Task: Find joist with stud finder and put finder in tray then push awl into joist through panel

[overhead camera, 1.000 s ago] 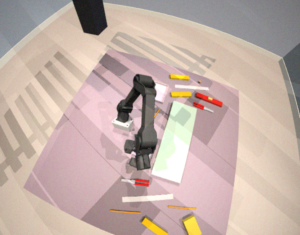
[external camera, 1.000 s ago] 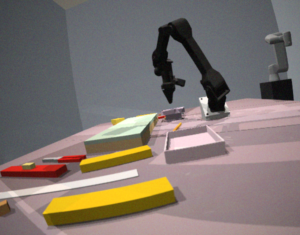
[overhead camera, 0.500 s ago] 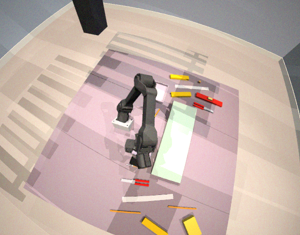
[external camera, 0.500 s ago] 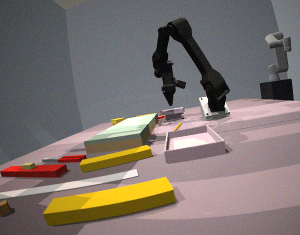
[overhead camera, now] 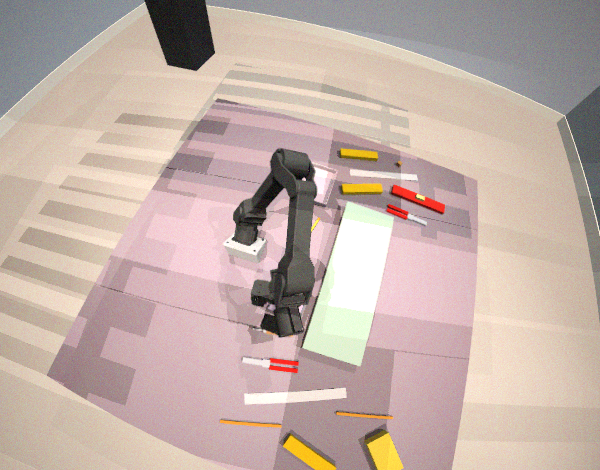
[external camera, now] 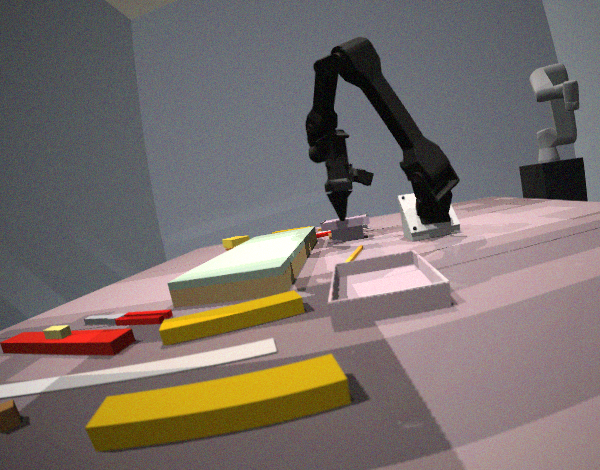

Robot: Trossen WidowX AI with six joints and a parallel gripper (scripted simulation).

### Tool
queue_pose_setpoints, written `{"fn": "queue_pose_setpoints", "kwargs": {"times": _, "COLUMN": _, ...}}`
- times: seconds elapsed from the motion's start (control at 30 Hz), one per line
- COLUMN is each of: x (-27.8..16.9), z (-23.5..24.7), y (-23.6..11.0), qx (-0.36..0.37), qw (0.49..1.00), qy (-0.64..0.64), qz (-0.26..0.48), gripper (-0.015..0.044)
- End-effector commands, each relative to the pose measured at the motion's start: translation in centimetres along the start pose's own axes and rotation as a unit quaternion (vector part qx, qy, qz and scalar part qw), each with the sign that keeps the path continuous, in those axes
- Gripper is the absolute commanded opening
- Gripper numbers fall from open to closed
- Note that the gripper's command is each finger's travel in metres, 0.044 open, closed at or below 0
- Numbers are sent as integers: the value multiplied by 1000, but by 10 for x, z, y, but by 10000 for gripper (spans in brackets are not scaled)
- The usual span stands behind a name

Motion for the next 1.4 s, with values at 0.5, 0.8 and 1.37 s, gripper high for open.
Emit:
{"fn": "queue_pose_setpoints", "kwargs": {"times": 0.5, "x": 3, "z": -2, "y": 16, "qx": -5, "qw": 1000, "qy": 5, "qz": 1, "gripper": 348}}
{"fn": "queue_pose_setpoints", "kwargs": {"times": 0.8, "x": 3, "z": -2, "y": 16, "qx": -5, "qw": 1000, "qy": 5, "qz": 1, "gripper": 248}}
{"fn": "queue_pose_setpoints", "kwargs": {"times": 1.37, "x": 1, "z": -1, "y": -12, "qx": -5, "qw": 1000, "qy": 5, "qz": 1, "gripper": 0}}
Point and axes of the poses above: the point midway between the two fingers, 35 mm back from their tips, its own y axis out along the fingers, its own z axis across the jaws, x = y × z, the point moved 2 cm from there along -y, back along the fingers, and after that the axes turned 6 degrees about -y, right-handed, at the moved point
